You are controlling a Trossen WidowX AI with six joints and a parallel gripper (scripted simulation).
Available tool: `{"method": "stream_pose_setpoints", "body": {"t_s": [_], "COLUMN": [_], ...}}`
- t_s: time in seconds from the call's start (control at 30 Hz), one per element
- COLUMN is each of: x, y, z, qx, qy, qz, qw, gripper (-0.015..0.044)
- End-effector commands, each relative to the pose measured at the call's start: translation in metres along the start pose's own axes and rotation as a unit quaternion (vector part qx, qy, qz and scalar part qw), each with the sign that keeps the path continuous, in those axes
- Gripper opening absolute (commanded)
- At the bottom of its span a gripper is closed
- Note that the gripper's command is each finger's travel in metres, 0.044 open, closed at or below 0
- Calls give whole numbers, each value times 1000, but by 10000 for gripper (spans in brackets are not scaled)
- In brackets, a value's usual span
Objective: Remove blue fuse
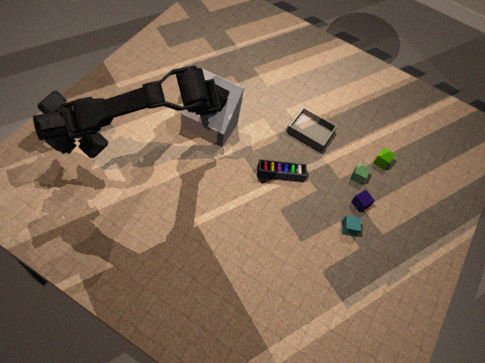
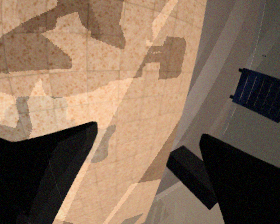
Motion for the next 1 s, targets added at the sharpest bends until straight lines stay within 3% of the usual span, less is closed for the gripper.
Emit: {"method": "stream_pose_setpoints", "body": {"t_s": [0.0, 0.13, 0.4, 0.67, 0.97], "x": [0, 2, 32, 86, 157], "y": [0, 11, 31, 18, -37], "z": [1, 31, 151, 264, 366], "qx": [0, 3, 19, 42, 132], "qy": [1, 30, 146, 262, 378], "qz": [0, -10, -32, -28, -8], "qw": [1000, 1000, 989, 964, 916], "gripper": [374, 269, 74, 74, 74]}}
Point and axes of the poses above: the point midway between the two fingers, 35 mm back from their tips, its own x axis back along the fingers, its own z axis across the jaws, y = z × x, the point moved 1 cm from there along x, back along the fingers, and after that the axes turned 9 degrees about -x, right-handed, at the moved point
